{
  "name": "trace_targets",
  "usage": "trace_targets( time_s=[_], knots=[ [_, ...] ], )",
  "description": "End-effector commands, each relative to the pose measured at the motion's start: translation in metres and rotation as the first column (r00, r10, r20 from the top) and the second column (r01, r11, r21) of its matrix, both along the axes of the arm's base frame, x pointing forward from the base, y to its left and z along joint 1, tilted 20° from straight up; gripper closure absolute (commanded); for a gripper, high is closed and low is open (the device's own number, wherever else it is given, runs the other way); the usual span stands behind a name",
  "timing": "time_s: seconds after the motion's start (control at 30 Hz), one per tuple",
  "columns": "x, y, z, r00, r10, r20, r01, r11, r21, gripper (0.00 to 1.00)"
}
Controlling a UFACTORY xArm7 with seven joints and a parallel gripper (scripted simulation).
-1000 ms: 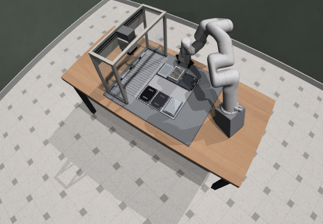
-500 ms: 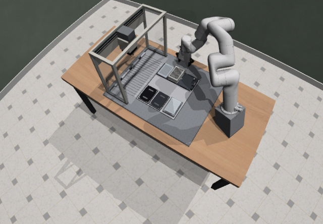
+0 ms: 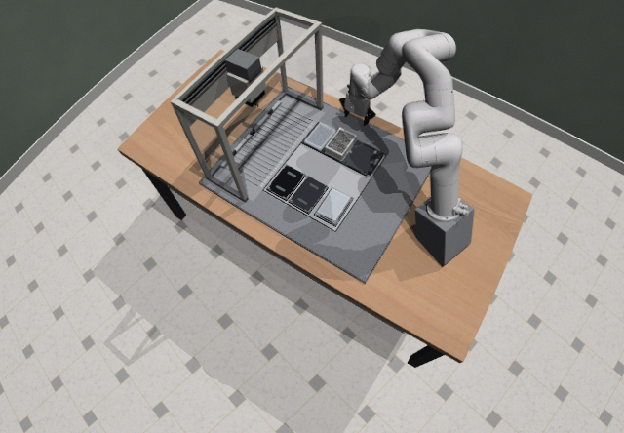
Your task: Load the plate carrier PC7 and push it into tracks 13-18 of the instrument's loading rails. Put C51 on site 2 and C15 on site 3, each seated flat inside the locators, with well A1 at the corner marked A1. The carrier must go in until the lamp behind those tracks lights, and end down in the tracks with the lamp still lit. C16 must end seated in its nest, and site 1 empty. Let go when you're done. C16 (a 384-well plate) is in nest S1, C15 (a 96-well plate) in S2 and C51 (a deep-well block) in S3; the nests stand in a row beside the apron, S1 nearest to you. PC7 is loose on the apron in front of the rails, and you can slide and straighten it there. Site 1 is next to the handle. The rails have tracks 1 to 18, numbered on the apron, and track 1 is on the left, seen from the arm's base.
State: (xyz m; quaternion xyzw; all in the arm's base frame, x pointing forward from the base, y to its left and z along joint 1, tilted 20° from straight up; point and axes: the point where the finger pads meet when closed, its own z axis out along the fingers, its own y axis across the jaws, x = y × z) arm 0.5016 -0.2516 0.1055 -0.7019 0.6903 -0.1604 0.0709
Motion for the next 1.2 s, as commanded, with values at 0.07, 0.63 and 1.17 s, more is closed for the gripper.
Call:
trace_targets(
  time_s=[0.07, 0.63, 1.17],
  knots=[
    [-0.002, 0.0, 0.009, 1.0, 0.0, 0.003, 0.0, 1.0, -0.001, 0.0],
    [-0.01, 0.003, 0.033, 1.0, 0.0, 0.003, 0.0, 1.0, -0.001, 0.0],
    [-0.016, 0.006, 0.051, 1.0, 0.0, 0.003, 0.0, 1.0, -0.002, 0.0]
  ],
)
